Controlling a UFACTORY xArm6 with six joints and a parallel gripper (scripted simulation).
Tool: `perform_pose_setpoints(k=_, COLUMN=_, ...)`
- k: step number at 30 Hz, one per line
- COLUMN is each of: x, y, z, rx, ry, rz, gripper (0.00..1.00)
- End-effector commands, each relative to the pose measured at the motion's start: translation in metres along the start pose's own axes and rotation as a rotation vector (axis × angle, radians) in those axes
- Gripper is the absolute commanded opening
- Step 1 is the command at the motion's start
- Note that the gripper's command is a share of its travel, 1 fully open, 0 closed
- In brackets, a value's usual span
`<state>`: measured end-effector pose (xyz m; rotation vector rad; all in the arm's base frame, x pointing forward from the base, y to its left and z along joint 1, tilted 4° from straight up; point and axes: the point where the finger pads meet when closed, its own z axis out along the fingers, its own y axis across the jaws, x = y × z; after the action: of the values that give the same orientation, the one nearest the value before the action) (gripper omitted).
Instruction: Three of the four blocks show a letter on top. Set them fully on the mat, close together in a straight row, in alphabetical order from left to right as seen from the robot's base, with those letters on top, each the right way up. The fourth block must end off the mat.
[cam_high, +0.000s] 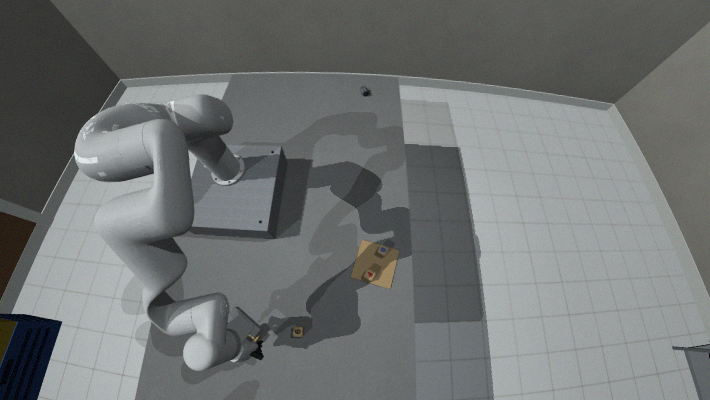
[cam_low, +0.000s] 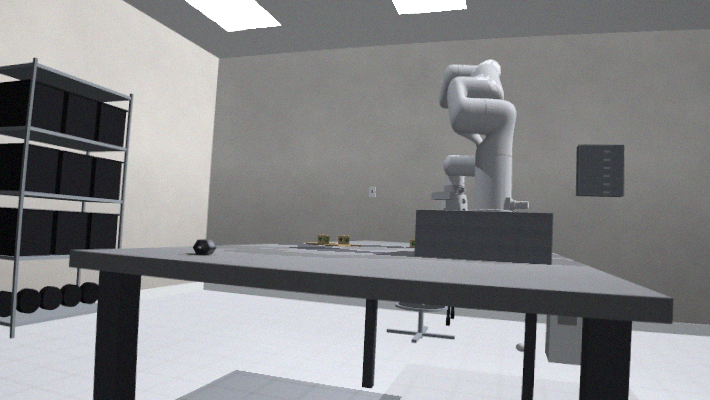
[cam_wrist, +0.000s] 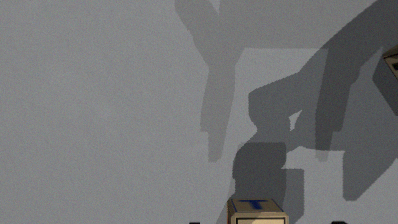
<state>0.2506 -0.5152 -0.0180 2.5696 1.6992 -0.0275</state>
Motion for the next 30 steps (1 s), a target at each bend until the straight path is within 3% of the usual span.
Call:
perform_pose_setpoints(k=1, x=-0.001, y=0.001, z=-0.001, rx=-0.004, ry=-0.003, rz=0.0, gripper=0.69)
perform_pose_setpoints(k=21, x=-0.001, y=0.001, z=0.001, rx=-0.004, ry=-0.003, rz=0.0, gripper=0.69)
perform_pose_setpoints(k=30, x=-0.001, y=0.001, z=0.014, rx=-0.004, ry=-0.003, rz=0.0, gripper=0.69)
